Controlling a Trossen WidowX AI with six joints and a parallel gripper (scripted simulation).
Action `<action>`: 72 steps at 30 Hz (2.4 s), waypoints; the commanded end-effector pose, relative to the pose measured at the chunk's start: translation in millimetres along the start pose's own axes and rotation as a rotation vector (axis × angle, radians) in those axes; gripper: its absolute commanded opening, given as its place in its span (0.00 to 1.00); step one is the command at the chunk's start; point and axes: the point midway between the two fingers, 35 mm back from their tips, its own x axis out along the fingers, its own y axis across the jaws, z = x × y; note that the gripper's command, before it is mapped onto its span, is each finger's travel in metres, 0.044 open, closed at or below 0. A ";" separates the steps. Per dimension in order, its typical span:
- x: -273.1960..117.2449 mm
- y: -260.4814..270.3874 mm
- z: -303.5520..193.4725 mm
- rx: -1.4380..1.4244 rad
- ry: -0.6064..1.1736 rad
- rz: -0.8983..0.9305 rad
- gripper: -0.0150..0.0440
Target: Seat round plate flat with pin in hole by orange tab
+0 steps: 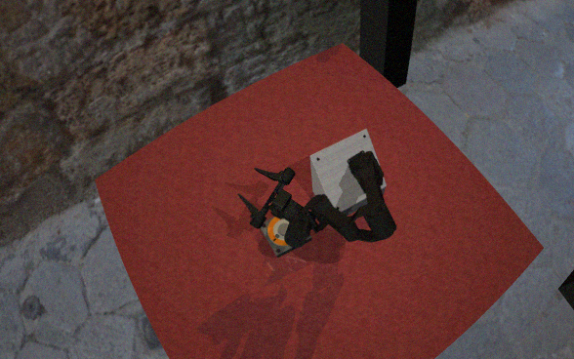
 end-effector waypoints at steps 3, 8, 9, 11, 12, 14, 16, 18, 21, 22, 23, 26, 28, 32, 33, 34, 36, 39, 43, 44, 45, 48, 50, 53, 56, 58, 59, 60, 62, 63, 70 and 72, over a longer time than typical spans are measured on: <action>8.2 16.2 -18.3 -0.141 0.115 0.067 0.80; 12.8 49.2 -77.8 -0.543 0.544 0.323 0.58; 12.5 49.6 -79.0 -0.553 0.557 0.332 0.53; 8.7 51.9 -88.3 -0.626 0.664 0.404 0.44; 4.0 53.2 -94.3 -0.674 0.750 0.464 0.40; -10.1 54.9 -102.5 -0.744 0.923 0.596 0.31; -28.8 56.2 -103.4 -0.775 1.094 0.738 0.25; -35.3 56.8 -102.6 -0.775 1.144 0.781 0.25; -60.6 69.5 -88.3 -0.722 1.307 0.999 0.25; -65.8 70.3 -84.8 -0.709 1.340 1.033 0.25; -70.9 71.3 -80.9 -0.692 1.371 1.067 0.25; -82.3 72.5 -71.5 -0.652 1.441 1.133 0.25; -92.4 73.0 -61.9 -0.609 1.504 1.186 0.25; -99.8 73.8 -53.7 -0.571 1.549 1.224 0.25; -101.4 74.2 -51.7 -0.560 1.559 1.232 0.25; -104.2 74.9 -48.1 -0.541 1.577 1.246 0.25; -109.5 75.7 -41.4 -0.510 1.605 1.273 0.25; -113.0 76.2 -36.6 -0.490 1.623 1.291 0.25; -112.7 76.2 -36.7 -0.490 1.623 1.291 0.25; -112.7 76.2 -36.7 -0.490 1.623 1.291 0.25; -112.7 76.2 -36.7 -0.490 1.623 1.291 0.25; -112.7 76.2 -36.7 -0.490 1.623 1.291 0.25; -112.5 76.3 -36.8 -0.490 1.623 1.291 0.25; -112.5 76.3 -36.8 -0.490 1.623 1.291 0.25; -115.3 78.2 -42.8 -0.490 1.623 1.291 0.25; -119.8 81.1 -52.0 -0.490 1.623 1.291 0.25; -122.4 82.6 -56.9 -0.490 1.623 1.291 0.25; -125.0 84.0 -61.7 -0.490 1.623 1.291 0.25; -130.6 86.5 -71.2 -0.489 1.624 1.292 0.25; -132.9 87.4 -74.9 -0.488 1.624 1.293 0.25; -133.0 88.4 -78.7 -0.488 1.624 1.293 0.25; -131.2 88.5 -79.6 -0.488 1.624 1.293 0.25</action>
